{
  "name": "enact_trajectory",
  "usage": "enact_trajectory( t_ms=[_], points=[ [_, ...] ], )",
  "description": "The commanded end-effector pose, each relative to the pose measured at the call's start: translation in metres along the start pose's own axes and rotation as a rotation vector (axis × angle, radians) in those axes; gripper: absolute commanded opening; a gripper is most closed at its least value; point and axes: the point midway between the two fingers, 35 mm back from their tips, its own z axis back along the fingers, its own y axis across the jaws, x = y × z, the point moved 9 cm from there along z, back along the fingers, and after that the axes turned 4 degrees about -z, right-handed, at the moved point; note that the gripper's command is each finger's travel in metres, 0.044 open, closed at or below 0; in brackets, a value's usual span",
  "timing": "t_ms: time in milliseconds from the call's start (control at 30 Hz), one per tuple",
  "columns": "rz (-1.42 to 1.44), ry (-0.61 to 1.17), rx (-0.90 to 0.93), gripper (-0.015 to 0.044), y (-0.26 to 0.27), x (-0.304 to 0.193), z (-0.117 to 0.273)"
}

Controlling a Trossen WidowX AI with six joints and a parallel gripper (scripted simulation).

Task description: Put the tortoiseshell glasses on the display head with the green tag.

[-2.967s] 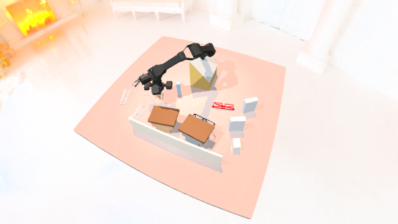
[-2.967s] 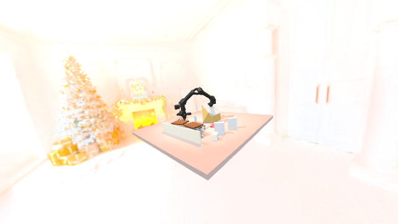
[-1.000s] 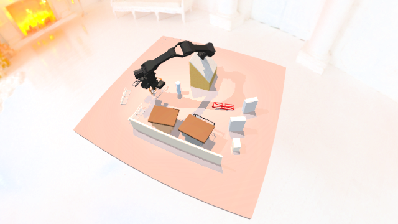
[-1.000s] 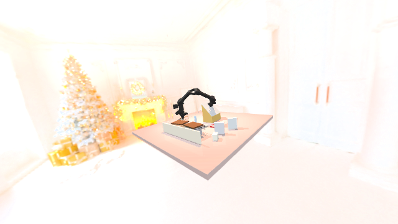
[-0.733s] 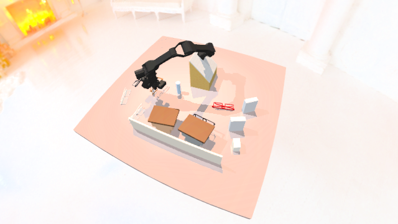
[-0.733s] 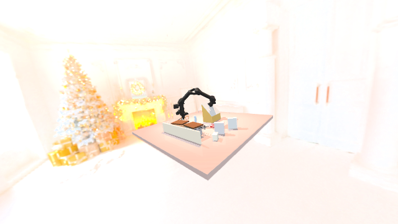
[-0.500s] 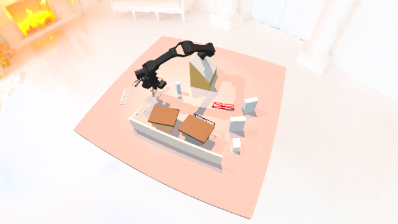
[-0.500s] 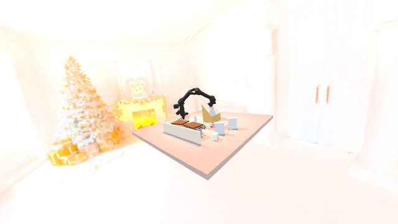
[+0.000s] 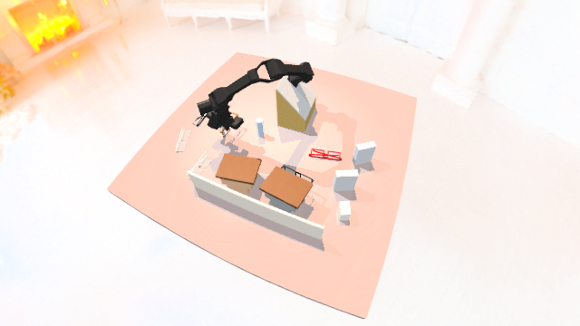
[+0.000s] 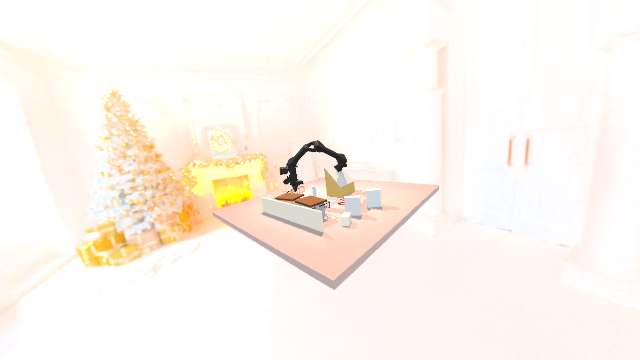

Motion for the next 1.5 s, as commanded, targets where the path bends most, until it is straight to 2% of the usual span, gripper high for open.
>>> enact_trajectory(
  t_ms=[0,1467],
  points=[
    [-0.010,0.008,0.008,0.0000,0.002,-0.004,-0.002],
    [-0.011,0.009,0.008,0.0000,0.013,-0.018,-0.002]
  ],
)
